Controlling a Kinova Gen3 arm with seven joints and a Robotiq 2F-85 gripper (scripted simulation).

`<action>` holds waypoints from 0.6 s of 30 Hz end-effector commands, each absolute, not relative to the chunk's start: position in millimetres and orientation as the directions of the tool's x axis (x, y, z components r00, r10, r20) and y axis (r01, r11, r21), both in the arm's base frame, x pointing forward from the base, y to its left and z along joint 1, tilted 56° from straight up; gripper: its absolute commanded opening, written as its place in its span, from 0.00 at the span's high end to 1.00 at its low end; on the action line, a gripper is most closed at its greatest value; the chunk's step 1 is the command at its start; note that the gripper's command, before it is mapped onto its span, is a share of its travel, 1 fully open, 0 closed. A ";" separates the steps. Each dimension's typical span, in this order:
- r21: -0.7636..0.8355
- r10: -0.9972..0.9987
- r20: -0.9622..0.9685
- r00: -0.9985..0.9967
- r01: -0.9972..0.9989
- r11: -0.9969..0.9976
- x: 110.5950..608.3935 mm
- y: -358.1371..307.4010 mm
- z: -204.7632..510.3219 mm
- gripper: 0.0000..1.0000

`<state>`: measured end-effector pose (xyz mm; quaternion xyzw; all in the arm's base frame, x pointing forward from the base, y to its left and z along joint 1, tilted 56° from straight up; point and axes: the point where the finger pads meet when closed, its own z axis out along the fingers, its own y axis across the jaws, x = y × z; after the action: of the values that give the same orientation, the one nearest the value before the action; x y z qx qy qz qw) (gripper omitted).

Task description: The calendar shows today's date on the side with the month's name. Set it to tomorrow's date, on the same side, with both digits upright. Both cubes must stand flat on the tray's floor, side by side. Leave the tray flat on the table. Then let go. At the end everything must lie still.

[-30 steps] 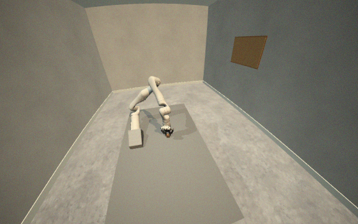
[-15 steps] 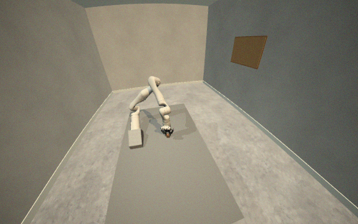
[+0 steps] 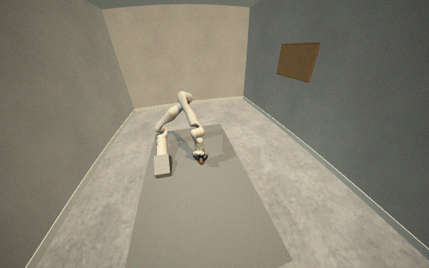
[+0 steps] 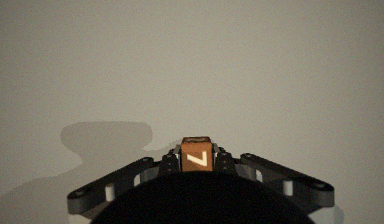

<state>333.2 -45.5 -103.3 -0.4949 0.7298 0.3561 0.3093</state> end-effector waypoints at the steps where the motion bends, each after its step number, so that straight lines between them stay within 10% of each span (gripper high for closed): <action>1: 0.213 -0.503 -0.803 -0.319 -0.942 0.258 333.5 -46.4 -103.2 0.72; 18: 0.213 -0.503 -0.803 -0.319 -0.942 0.258 333.5 -46.4 -103.2 0.52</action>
<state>333.2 -45.5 -103.3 -0.4949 0.7298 0.3560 0.3093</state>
